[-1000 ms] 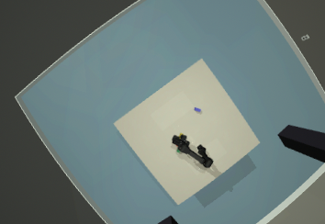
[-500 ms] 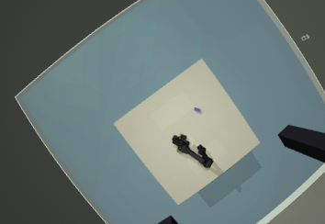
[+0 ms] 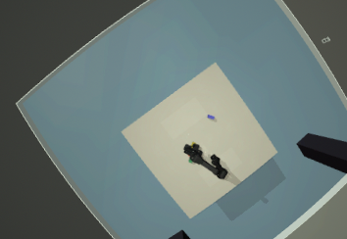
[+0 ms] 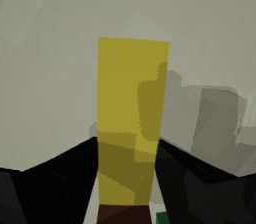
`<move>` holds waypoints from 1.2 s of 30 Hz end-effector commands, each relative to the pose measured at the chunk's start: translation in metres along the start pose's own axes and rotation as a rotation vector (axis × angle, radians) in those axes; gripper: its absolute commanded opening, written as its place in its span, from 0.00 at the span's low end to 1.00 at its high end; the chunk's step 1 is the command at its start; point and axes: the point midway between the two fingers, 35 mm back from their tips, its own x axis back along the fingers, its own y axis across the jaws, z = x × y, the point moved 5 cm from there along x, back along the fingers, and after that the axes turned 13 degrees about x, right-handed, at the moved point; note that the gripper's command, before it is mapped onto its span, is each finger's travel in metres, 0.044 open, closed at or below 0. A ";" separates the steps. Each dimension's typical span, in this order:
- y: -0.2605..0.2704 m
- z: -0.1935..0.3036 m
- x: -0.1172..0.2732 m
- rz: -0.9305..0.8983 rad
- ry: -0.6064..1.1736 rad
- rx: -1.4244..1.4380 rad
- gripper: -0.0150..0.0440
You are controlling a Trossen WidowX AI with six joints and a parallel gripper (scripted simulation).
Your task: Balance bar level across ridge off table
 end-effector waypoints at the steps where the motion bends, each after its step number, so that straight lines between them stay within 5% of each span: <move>1: 0.000 0.000 0.000 -0.001 0.004 -0.002 0.25; 32: 0.000 0.000 0.000 0.000 0.000 0.000 0.25; 36: 0.000 0.000 0.000 0.000 0.000 0.000 0.43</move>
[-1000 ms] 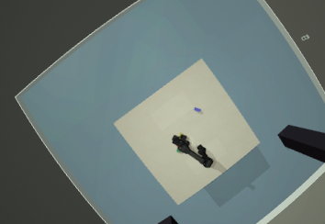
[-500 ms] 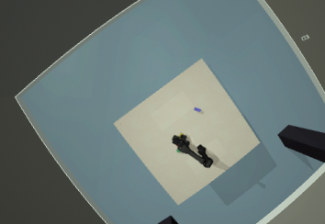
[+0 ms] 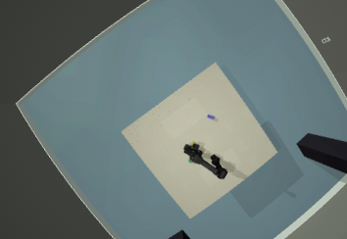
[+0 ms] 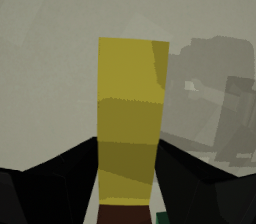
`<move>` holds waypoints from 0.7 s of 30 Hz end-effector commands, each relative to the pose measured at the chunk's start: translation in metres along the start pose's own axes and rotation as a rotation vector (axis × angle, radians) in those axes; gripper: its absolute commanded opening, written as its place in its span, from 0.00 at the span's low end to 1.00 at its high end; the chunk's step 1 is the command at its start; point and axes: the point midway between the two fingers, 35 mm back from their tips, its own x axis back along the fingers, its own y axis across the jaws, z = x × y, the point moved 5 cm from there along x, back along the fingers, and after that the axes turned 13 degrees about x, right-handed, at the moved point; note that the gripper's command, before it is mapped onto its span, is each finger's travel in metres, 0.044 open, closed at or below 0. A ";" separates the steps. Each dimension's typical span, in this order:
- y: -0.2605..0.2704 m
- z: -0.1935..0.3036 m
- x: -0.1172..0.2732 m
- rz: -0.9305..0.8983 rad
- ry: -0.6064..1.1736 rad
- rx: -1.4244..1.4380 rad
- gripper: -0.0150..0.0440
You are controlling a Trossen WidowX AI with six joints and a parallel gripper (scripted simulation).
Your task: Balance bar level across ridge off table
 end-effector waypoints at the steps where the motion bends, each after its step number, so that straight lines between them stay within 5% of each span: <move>1: 0.000 0.000 0.000 0.000 0.000 0.000 0.48; 3: 0.000 0.000 0.000 0.000 0.000 0.000 0.54; 21: 0.000 0.000 0.000 0.000 0.000 0.000 0.54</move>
